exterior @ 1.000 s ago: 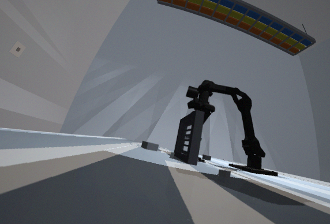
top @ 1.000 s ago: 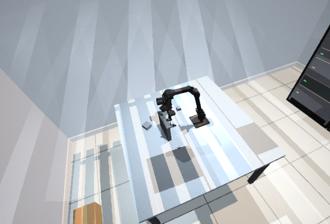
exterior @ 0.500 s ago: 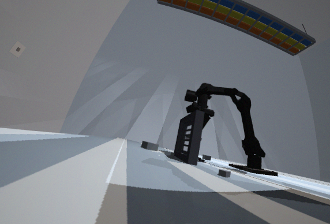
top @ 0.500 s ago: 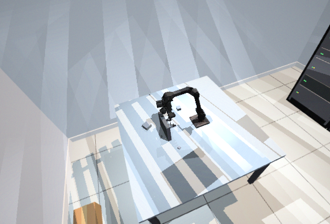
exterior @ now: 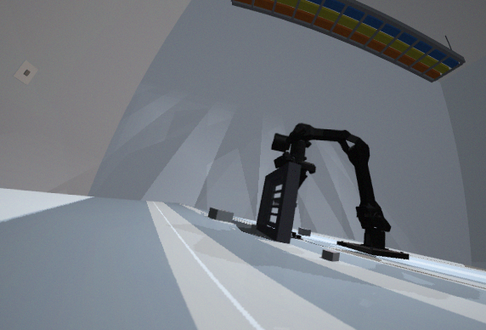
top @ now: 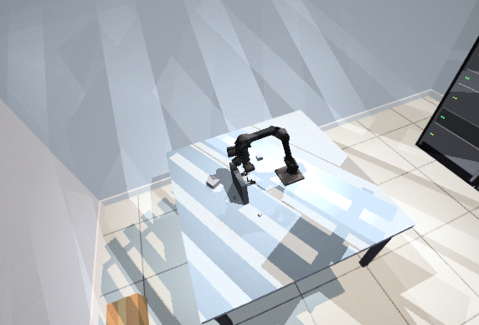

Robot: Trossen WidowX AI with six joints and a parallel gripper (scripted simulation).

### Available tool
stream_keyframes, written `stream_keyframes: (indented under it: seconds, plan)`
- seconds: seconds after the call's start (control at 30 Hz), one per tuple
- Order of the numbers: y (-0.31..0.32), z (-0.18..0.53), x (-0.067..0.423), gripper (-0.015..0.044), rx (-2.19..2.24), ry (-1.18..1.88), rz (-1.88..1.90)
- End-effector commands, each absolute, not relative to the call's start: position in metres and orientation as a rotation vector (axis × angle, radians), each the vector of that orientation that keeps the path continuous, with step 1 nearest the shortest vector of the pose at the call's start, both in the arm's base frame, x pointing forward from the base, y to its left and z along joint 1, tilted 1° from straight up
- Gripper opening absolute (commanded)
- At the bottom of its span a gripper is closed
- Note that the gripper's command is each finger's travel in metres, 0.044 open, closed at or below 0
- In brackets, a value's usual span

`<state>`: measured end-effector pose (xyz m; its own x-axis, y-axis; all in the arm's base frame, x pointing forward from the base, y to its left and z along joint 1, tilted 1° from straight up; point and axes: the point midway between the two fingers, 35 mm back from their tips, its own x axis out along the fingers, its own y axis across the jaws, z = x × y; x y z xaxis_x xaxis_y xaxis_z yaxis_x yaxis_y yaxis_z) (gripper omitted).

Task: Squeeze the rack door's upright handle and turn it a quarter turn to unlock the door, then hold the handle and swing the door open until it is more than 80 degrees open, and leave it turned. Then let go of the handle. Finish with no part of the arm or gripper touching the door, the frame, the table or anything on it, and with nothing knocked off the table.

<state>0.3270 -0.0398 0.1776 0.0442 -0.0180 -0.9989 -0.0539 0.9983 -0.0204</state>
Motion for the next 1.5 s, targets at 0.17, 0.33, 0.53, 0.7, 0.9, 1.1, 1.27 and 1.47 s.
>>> stream_keyframes:
  seconds: [0.17,0.33,0.53,0.7,0.9,1.1,1.27,1.47]
  plan:
    - [-0.0398,0.1771,0.3269,0.0024,-0.055,1.528,0.023]
    - [-0.0398,0.1771,0.3269,0.0016,-0.049,1.528,0.017]
    - [-0.0398,0.1771,0.3269,0.0016,0.160,1.519,-0.183]
    - [-0.0399,0.1771,0.3269,0.0016,0.356,1.493,-0.370]
    - [-0.0399,0.1771,0.3269,0.0016,0.589,1.440,-0.593]
    - [-0.0399,0.1770,0.3269,0.0016,0.821,1.361,-0.814]
    - [-0.0399,0.1770,0.3269,0.0016,1.012,1.276,-0.995]
    - [-0.0399,0.1770,0.3269,0.0016,1.236,1.150,-1.207]
